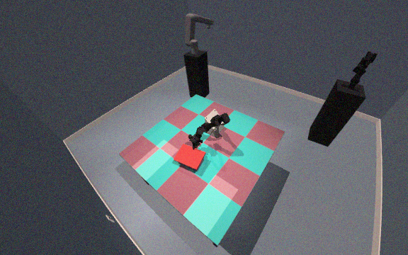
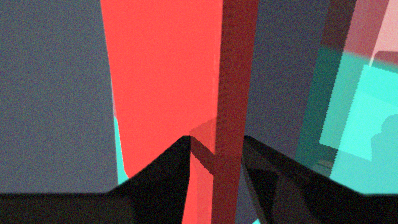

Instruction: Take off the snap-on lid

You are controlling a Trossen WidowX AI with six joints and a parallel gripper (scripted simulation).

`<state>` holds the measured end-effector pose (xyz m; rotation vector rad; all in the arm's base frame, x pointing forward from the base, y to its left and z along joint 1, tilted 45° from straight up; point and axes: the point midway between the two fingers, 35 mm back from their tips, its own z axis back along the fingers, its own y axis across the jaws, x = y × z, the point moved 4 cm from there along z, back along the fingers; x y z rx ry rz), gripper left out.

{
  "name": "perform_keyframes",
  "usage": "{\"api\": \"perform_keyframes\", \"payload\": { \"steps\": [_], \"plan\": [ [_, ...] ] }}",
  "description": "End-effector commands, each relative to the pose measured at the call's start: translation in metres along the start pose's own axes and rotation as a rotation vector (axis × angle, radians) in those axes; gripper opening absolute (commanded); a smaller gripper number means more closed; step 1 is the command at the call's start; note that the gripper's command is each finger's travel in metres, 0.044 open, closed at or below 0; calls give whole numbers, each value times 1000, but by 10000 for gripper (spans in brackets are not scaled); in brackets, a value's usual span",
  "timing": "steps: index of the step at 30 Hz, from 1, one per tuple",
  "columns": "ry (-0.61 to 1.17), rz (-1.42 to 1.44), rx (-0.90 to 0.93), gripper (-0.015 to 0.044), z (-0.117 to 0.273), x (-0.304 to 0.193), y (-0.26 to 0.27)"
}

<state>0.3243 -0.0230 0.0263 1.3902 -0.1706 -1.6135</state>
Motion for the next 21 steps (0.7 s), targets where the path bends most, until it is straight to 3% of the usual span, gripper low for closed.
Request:
{"api": "perform_keyframes", "payload": {
  "steps": [1,21],
  "plan": [
    [-2,-5,0,0,-1,0,0],
    [-7,-3,5,0,10,0,14]
  ]
}}
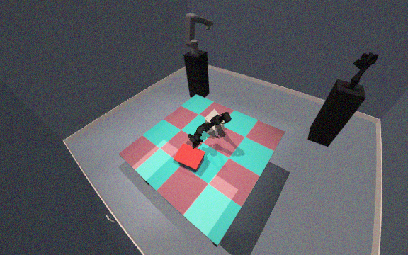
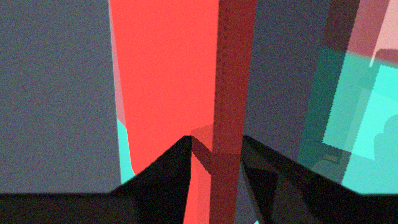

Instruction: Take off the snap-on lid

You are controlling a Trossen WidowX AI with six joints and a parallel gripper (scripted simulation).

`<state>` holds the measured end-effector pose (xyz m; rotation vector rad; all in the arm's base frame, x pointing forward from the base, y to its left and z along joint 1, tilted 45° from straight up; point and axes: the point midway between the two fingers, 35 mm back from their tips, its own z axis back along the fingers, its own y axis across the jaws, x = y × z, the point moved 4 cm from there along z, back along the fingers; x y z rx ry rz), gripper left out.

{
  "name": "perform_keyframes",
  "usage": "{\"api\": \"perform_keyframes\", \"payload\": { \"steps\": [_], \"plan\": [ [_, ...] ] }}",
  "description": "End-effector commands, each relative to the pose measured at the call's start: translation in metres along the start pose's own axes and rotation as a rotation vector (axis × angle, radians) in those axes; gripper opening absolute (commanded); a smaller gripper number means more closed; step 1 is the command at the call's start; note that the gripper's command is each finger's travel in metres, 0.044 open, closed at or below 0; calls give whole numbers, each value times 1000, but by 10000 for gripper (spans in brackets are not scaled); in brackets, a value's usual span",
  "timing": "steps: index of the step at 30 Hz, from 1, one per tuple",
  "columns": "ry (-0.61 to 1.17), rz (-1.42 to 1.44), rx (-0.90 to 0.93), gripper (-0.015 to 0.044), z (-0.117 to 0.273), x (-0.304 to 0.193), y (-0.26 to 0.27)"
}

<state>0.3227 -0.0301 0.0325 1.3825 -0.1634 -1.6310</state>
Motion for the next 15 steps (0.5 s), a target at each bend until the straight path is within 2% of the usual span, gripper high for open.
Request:
{"api": "perform_keyframes", "payload": {
  "steps": [1,15],
  "plan": [
    [3,10,10,0,4,-1,9],
    [3,11,10,0,13,-1,25]
  ]
}}
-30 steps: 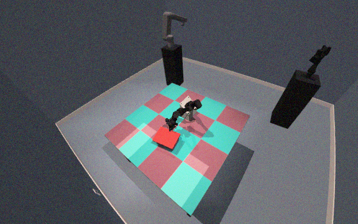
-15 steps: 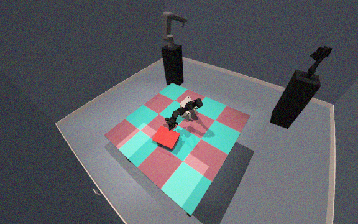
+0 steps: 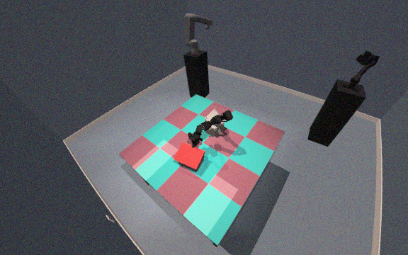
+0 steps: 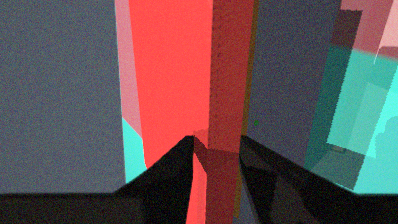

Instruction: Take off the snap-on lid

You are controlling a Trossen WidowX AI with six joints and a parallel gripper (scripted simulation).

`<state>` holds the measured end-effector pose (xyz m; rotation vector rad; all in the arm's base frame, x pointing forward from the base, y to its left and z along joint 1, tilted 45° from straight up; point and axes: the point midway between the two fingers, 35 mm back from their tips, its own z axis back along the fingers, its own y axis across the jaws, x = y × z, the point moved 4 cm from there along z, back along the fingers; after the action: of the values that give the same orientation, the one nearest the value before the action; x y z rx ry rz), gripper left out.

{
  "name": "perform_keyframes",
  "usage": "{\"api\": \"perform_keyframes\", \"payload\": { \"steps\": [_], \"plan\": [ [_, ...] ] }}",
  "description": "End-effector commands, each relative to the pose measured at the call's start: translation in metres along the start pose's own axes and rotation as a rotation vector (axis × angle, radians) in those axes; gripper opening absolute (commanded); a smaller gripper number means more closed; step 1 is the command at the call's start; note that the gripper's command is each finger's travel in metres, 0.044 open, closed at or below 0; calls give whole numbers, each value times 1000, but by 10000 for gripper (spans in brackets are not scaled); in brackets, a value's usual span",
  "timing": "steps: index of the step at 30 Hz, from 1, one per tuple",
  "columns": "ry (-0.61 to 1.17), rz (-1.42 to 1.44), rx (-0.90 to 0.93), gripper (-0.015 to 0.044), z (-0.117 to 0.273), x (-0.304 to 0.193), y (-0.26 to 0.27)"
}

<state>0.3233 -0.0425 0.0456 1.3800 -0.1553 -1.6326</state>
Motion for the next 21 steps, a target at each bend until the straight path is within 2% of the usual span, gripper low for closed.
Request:
{"api": "perform_keyframes", "payload": {
  "steps": [1,21],
  "plan": [
    [2,15,16,0,4,-1,11],
    [1,16,16,0,12,-1,39]
  ]
}}
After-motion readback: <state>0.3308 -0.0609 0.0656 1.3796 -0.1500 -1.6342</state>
